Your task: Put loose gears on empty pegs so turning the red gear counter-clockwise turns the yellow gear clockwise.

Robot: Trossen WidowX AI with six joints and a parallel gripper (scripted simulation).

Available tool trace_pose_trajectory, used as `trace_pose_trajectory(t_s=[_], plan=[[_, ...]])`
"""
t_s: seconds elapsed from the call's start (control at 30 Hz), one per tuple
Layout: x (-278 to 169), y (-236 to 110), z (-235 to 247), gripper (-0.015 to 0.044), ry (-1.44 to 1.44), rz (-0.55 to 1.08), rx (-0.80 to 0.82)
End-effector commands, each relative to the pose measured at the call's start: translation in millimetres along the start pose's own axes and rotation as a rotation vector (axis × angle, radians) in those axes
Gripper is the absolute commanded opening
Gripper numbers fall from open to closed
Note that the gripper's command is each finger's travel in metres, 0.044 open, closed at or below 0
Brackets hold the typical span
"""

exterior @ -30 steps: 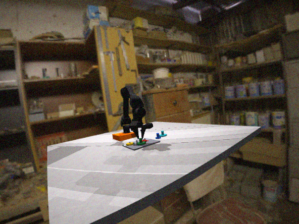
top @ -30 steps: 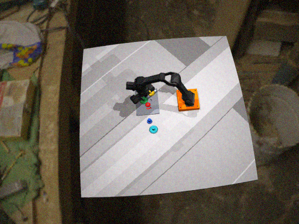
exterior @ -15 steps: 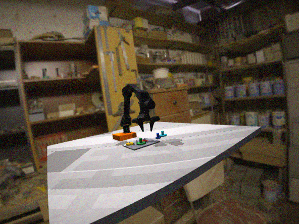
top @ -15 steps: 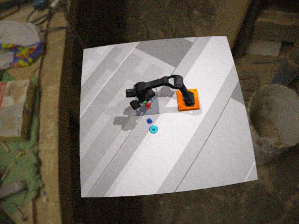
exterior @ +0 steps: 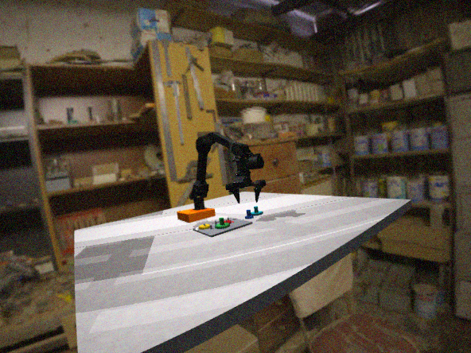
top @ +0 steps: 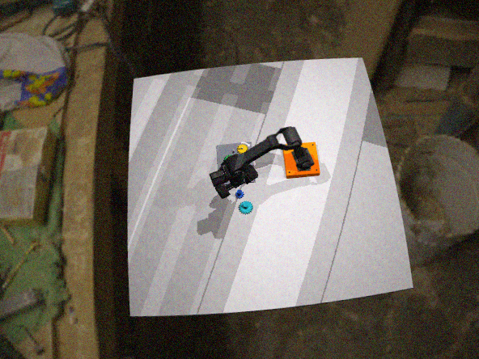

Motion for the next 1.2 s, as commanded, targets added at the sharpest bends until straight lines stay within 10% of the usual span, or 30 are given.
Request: trace_pose_trajectory(t_s=[0.0, 0.9, 1.17], plan=[[-1.7, 10.0, -1.6, 0.044, 0.006, 0.005, -0.007], [-1.4, 47.4, -2.7, 0.044, 0.006, 0.005, -0.007], [-1.4, 47.4, -2.7, 0.023, 0.006, 0.005, -0.007]])
Point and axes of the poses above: the point midway between the two fingers, 35 mm back from their tips, its own y axis out along the fingers, its own z axis across the jaws, x = y × z, the point moved 4 cm from there along -y, back along the fingers, and after that the axes turned 7 degrees about y, right-handed, at the moved point
